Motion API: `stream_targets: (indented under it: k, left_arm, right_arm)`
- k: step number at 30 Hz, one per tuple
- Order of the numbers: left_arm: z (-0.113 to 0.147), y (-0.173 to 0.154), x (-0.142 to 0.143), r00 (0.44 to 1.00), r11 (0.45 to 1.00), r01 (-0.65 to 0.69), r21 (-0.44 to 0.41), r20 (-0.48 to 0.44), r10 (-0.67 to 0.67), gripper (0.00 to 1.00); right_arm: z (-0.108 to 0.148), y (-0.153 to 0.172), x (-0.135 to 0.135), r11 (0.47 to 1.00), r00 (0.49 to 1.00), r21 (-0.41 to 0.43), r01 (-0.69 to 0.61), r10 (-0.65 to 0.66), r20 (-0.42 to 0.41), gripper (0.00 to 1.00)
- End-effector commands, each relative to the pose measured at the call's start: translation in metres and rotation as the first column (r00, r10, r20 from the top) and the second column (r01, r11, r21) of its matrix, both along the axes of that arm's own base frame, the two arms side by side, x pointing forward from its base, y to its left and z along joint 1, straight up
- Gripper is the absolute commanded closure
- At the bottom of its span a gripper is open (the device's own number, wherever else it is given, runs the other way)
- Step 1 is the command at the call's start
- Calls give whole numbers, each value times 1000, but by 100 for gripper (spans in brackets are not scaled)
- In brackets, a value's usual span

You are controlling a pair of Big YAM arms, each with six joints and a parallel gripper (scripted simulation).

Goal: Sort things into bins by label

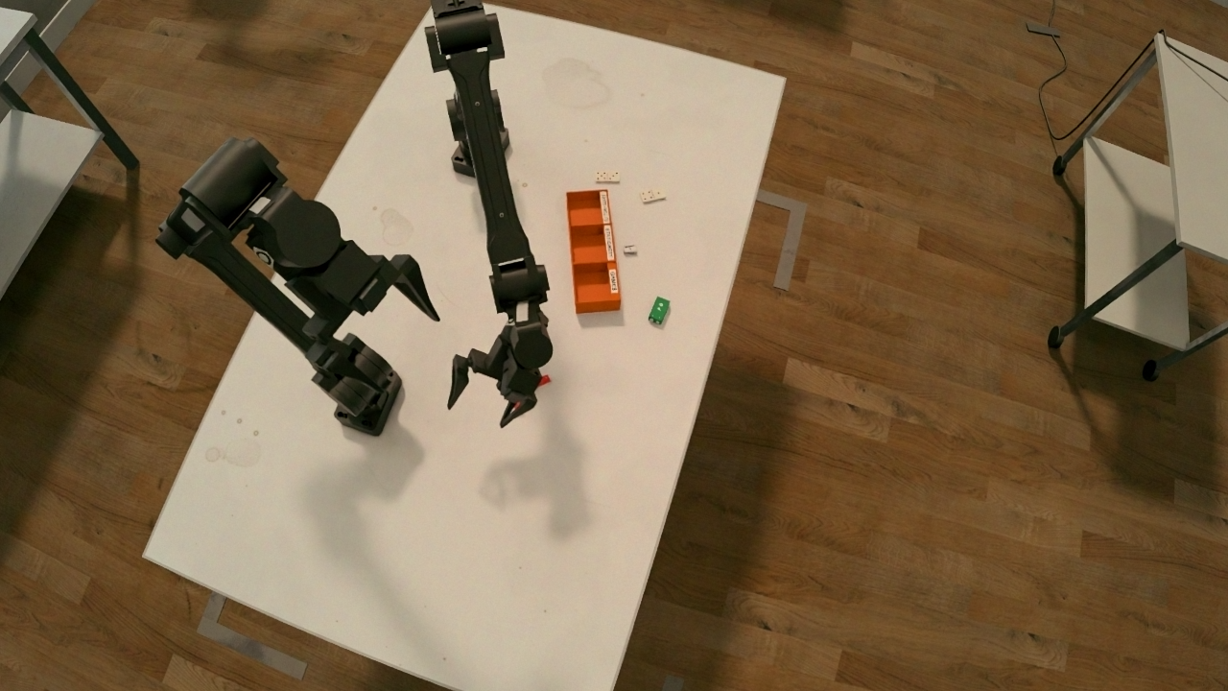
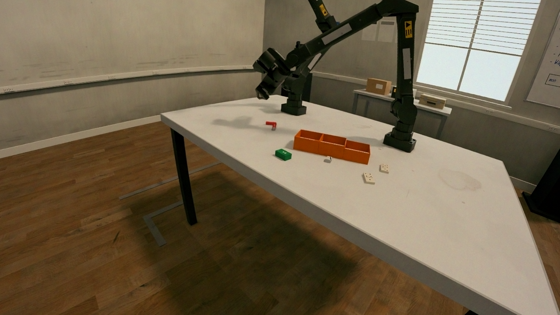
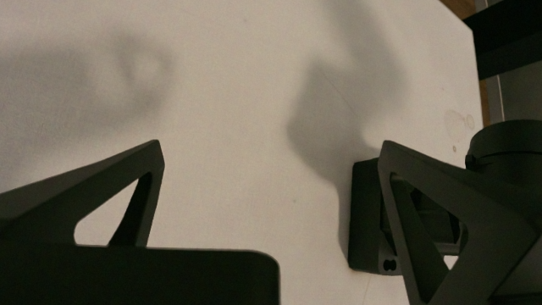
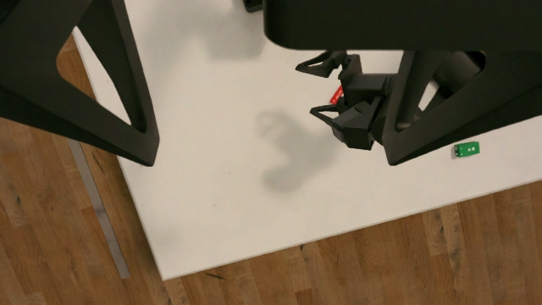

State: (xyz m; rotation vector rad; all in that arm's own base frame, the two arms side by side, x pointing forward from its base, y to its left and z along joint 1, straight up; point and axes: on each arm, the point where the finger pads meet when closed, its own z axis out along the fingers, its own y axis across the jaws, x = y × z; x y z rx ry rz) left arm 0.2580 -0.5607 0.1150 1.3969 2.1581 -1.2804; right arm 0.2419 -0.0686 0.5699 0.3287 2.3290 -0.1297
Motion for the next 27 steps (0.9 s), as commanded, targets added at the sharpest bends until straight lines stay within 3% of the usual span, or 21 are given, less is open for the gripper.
stream_targets:
  k: [1, 16, 17, 27]
  left_arm:
    - [0, 0, 0, 1000, 1000, 0, 0, 0, 0, 0]
    - [0, 0, 0, 1000, 1000, 0, 0, 0, 0, 0]
    - [51, -15, 11, 999, 998, 2, -62, 43, 1, 0]
    - [111, -10, 7, 999, 998, 2, -65, 45, 1, 0]
  right_arm:
    - [33, 5, -7, 999, 996, -31, -15, 17, 89, 0]
    - [33, 5, -7, 999, 996, -31, -15, 17, 89, 0]
    - [33, 5, -7, 999, 996, -31, -15, 17, 89, 0]
    - [33, 5, -7, 999, 996, -31, -15, 17, 89, 0]
